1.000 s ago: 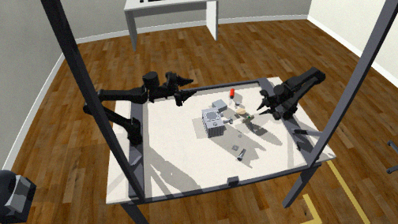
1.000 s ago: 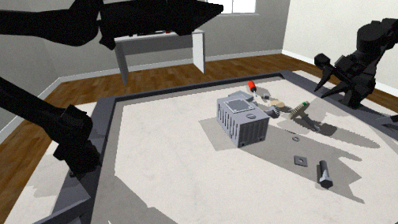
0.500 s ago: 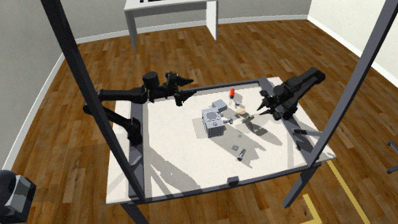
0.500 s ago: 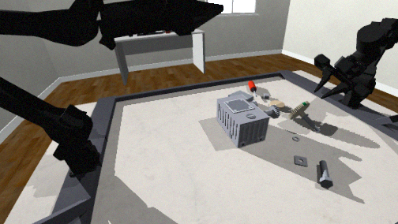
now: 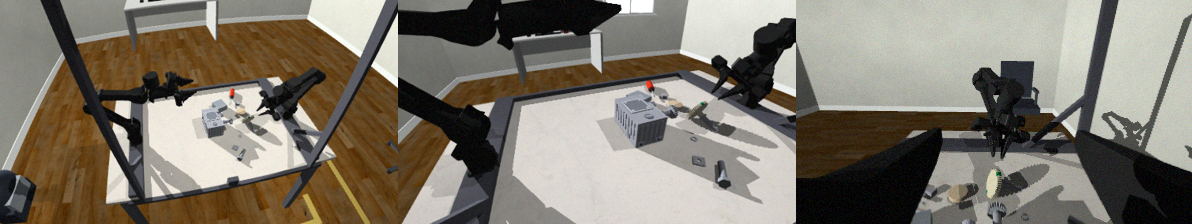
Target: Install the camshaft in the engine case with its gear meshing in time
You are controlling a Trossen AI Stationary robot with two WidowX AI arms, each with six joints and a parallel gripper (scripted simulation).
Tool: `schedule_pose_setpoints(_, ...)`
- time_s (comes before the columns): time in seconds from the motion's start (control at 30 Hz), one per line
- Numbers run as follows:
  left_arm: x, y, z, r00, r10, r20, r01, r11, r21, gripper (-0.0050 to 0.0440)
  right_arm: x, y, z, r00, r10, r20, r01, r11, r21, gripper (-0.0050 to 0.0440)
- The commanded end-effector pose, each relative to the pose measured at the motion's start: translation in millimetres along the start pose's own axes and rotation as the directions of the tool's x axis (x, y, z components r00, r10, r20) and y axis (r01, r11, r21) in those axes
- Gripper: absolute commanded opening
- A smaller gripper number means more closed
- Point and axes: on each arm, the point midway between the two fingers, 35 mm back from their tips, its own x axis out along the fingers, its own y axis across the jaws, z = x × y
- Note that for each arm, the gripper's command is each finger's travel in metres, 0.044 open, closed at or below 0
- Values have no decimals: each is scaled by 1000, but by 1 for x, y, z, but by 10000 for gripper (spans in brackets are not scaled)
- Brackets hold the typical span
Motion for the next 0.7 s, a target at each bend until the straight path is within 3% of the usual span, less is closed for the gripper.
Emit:
schedule_pose_setpoints(0.0, -3, 1, 8, 1000, 2, 24, -2, 1000, 4, 400, 11, 0, -1, 1000, 2, -10, -2, 1000, -3, 125)
schedule_pose_setpoints(0.2, -3, 1, 8, 1000, 2, 24, -2, 1000, 4, 400, 10, -2, 4, 1000, -2, 2, 2, 1000, 3, 125)
schedule_pose_setpoints(0.67, -3, 1, 8, 1000, 2, 24, -2, 1000, 4, 400, 41, -1, 1, 1000, -1, -3, 1, 1000, 1, 125)
